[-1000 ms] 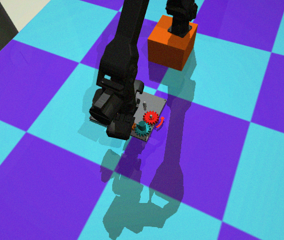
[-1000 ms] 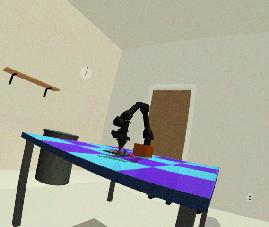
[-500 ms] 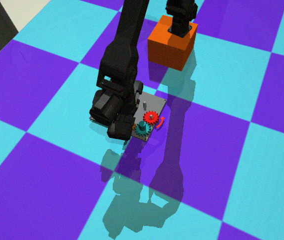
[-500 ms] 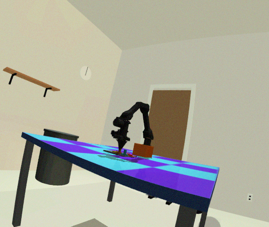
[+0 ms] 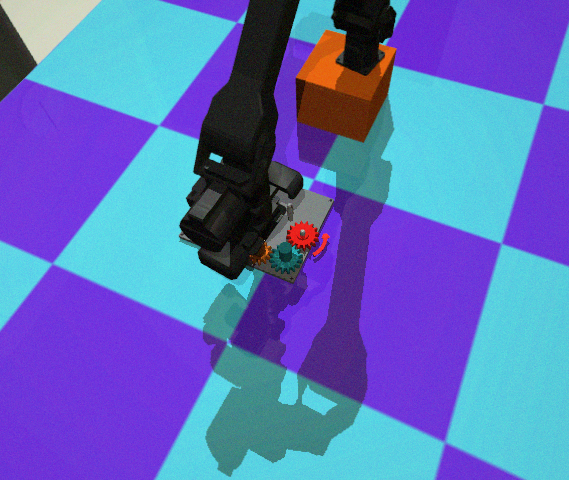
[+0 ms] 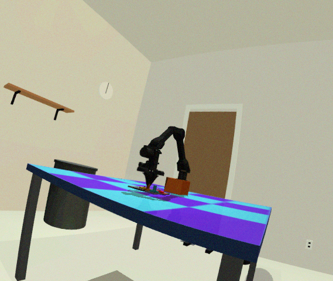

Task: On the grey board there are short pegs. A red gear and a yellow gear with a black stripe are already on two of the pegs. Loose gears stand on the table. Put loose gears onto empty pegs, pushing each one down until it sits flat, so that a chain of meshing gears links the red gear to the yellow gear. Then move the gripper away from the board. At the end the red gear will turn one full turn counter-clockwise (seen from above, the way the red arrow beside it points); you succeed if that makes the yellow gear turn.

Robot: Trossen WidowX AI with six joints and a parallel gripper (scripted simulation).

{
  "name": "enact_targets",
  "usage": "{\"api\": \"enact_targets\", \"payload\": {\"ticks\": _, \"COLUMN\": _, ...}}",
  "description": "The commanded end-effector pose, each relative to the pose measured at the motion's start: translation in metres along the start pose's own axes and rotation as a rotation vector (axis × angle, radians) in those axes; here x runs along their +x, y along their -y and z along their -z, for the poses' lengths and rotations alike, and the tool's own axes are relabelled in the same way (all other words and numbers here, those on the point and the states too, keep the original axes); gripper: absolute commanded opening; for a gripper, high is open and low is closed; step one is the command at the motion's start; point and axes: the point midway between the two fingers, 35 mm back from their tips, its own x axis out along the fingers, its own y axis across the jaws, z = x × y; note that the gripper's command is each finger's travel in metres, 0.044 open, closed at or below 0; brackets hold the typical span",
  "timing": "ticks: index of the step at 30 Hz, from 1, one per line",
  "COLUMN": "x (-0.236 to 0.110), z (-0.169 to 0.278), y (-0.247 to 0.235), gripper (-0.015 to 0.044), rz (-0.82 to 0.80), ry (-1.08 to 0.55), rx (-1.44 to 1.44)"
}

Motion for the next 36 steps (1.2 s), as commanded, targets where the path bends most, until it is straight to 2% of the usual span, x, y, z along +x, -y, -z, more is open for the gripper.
{"api": "enact_targets", "payload": {"ticks": 1, "x": 0.0, "z": 0.0, "y": 0.0, "gripper": 0.0105, "rz": 0.0, "ry": 0.0, "rx": -0.006}}
{"api": "enact_targets", "payload": {"ticks": 3, "x": -0.001, "z": 0.0, "y": 0.0, "gripper": 0.014, "rz": 0.0, "ry": 0.0, "rx": -0.045}}
{"api": "enact_targets", "payload": {"ticks": 7, "x": -0.008, "z": 0.0, "y": -0.001, "gripper": 0.014, "rz": 0.0, "ry": 0.0, "rx": -0.104}}
{"api": "enact_targets", "payload": {"ticks": 13, "x": -0.048, "z": 0.0, "y": 0.0, "gripper": 0.014, "rz": 0.0, "ry": 0.0, "rx": -0.207}}
{"api": "enact_targets", "payload": {"ticks": 16, "x": -0.049, "z": 0.0, "y": 0.0, "gripper": 0.014, "rz": 0.0, "ry": 0.0, "rx": -0.211}}
{"api": "enact_targets", "payload": {"ticks": 17, "x": -0.047, "z": 0.0, "y": 0.0, "gripper": 0.0166, "rz": 0.002, "ry": 0.0, "rx": -0.196}}
{"api": "enact_targets", "payload": {"ticks": 20, "x": -0.089, "z": 0.0, "y": 0.003, "gripper": 0.0245, "rz": 0.002, "ry": 0.0, "rx": -0.196}}
{"api": "enact_targets", "payload": {"ticks": 21, "x": -0.093, "z": 0.0, "y": 0.003, "gripper": 0.0271, "rz": 0.002, "ry": 0.0, "rx": -0.196}}
{"api": "enact_targets", "payload": {"ticks": 27, "x": -0.093, "z": 0.0, "y": 0.003, "gripper": 0.0429, "rz": 0.002, "ry": 0.0, "rx": -0.196}}
{"api": "enact_targets", "payload": {"ticks": 36, "x": -0.093, "z": 0.0, "y": 0.003, "gripper": 0.044, "rz": 0.002, "ry": 0.0, "rx": -0.196}}
